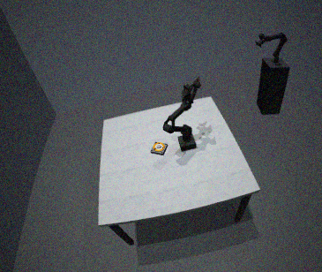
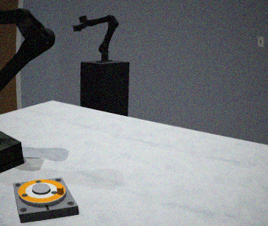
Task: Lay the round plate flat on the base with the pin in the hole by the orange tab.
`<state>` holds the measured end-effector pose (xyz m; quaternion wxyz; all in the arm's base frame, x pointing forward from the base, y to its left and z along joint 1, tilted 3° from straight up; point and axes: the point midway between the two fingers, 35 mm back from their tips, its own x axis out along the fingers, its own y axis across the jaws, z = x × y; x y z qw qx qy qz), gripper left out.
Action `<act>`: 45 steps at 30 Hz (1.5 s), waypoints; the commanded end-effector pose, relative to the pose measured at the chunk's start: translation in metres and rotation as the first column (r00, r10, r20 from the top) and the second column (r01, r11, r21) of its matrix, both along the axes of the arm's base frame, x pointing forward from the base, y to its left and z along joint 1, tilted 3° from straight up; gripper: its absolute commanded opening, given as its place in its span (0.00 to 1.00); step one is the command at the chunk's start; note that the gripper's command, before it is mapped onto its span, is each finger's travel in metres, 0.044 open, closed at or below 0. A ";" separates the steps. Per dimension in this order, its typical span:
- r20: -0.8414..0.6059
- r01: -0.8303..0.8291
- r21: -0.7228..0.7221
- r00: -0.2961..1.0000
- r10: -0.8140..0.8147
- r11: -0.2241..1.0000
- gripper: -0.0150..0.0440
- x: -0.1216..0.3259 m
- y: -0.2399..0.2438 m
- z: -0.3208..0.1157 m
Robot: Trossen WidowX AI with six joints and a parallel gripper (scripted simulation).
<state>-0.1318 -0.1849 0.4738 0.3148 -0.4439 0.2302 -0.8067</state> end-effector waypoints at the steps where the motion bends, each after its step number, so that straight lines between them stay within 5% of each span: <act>1: 0.006 -0.009 0.003 1.000 0.009 1.000 0.89 0.000 -0.002 -0.001; 10: 0.278 -0.372 0.139 0.904 0.324 0.918 0.49 0.044 -0.086 -0.046; 15: 0.463 -0.599 0.225 0.760 0.457 0.768 0.26 0.103 -0.131 -0.084; 29: 0.689 -0.851 0.399 0.524 0.501 0.342 0.25 0.261 -0.149 -0.170; 45: 0.825 -0.792 0.547 0.456 0.334 -0.270 0.25 0.425 -0.029 -0.277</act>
